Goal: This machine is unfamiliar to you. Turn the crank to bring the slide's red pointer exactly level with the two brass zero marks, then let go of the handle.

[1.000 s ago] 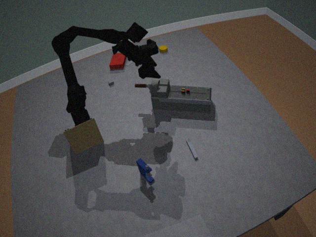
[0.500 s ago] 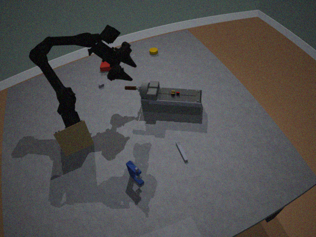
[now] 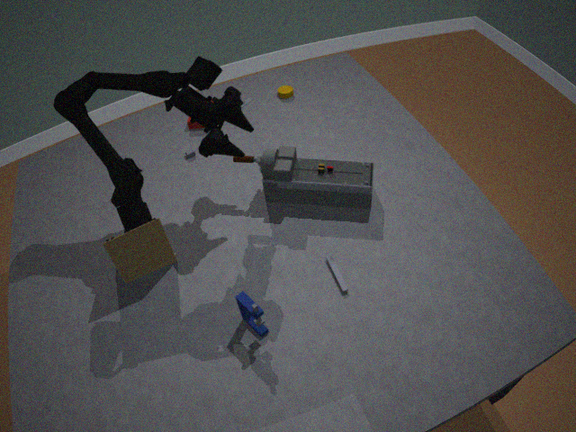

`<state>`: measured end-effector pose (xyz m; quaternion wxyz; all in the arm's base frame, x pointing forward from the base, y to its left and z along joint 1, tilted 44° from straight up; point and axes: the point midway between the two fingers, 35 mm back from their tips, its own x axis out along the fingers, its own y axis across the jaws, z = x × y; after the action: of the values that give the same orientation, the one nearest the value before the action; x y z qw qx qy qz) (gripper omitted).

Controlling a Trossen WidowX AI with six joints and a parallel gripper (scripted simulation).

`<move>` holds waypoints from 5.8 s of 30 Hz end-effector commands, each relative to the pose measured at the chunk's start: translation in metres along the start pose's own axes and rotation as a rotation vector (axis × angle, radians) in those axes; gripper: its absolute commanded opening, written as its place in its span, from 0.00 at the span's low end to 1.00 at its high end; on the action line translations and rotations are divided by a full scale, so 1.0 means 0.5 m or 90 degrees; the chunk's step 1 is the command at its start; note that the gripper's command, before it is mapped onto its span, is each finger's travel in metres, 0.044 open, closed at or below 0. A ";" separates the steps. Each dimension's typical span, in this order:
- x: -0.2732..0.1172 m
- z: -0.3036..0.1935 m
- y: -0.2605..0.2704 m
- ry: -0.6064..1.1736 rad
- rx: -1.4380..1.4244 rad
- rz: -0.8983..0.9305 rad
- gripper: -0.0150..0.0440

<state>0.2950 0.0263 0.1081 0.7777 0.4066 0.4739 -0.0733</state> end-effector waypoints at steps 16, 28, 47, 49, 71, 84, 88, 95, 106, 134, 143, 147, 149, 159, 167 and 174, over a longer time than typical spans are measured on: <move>0.051 -0.049 -0.001 -0.001 0.004 -0.002 1.00; 0.079 -0.077 -0.001 -0.001 0.004 -0.002 1.00; 0.105 -0.108 -0.002 -0.001 0.005 0.000 0.78; 0.105 -0.108 -0.002 -0.001 0.005 0.000 0.69; 0.102 -0.107 0.003 -0.001 0.005 0.000 0.25; 0.094 -0.100 0.021 -0.001 0.005 0.000 0.25; 0.093 -0.099 0.024 -0.001 0.005 0.000 0.25; 0.093 -0.099 0.029 -0.001 0.005 0.000 0.25; 0.093 -0.098 0.035 -0.001 0.005 0.000 0.25; 0.096 -0.101 0.049 -0.001 0.005 0.001 0.25; 0.100 -0.104 0.058 -0.001 0.005 0.001 0.25; 0.102 -0.106 0.063 -0.001 0.005 0.001 0.25; 0.103 -0.108 0.066 -0.001 0.005 0.001 0.25; 0.114 -0.119 0.082 -0.001 0.006 0.001 0.25; 0.130 -0.134 0.093 0.000 0.006 0.002 0.25; 0.146 -0.151 0.095 0.000 0.006 0.002 0.25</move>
<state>0.3067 0.1236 0.0648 0.7769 0.4104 0.4711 -0.0777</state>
